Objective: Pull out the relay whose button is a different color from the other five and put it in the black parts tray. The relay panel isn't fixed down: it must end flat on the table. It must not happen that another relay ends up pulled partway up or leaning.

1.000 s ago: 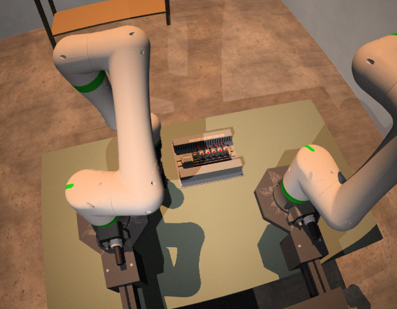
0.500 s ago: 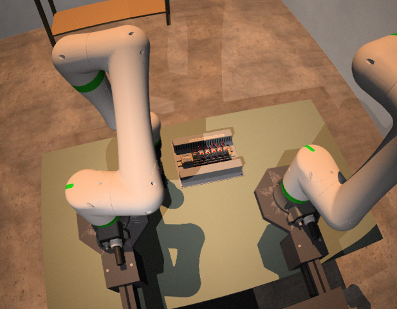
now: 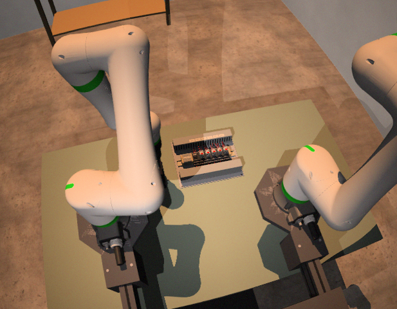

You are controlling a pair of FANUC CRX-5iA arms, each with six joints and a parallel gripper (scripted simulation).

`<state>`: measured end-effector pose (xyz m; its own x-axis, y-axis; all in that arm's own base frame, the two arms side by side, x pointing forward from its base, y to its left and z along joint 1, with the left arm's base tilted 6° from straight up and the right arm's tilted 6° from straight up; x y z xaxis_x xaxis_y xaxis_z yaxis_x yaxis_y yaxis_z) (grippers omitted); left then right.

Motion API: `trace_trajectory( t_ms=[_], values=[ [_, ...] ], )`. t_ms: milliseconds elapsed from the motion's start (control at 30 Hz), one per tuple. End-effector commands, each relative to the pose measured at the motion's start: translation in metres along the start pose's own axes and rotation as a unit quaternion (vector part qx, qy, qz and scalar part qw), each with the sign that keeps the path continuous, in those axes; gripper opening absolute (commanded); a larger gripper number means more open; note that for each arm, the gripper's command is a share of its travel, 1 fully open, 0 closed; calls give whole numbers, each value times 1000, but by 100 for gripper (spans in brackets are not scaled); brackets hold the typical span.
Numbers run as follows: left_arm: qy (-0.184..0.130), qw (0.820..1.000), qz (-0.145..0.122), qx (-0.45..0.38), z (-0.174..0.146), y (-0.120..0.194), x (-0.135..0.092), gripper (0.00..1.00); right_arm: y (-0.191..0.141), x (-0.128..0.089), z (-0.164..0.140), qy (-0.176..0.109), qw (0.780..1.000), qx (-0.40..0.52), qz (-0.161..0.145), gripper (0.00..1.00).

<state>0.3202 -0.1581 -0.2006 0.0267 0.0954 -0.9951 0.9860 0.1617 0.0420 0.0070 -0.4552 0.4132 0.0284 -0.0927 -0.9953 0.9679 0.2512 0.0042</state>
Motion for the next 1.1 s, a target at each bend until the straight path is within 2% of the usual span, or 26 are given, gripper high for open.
trace_trajectory(
  t_ms=[0, 867, 1067],
  values=[
    [0, 1000, 0, 0, 0, 0, -1, 98, 0, -1, 0, -1, 1000, 0, 0, 100],
    [0, 1000, 0, 0, 0, 0, -2, 98, 0, -1, 0, -1, 1000, 0, 0, 100],
    [0, 1000, 0, 0, 0, 0, -17, 98, 0, -1, 0, -1, 1000, 0, 0, 100]
  ],
)
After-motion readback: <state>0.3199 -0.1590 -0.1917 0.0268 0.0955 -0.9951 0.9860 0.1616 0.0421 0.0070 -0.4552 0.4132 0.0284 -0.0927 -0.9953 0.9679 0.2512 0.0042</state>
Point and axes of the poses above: on each arm, the point where the finger pads meet when closed, its own x axis out along the fingers, its own y axis across the jaws, z = x × y, the point moved 8 cm from there along -x, back along the fingers, and after that the axes turned 13 degrees about -x, right-handed, at the moved point
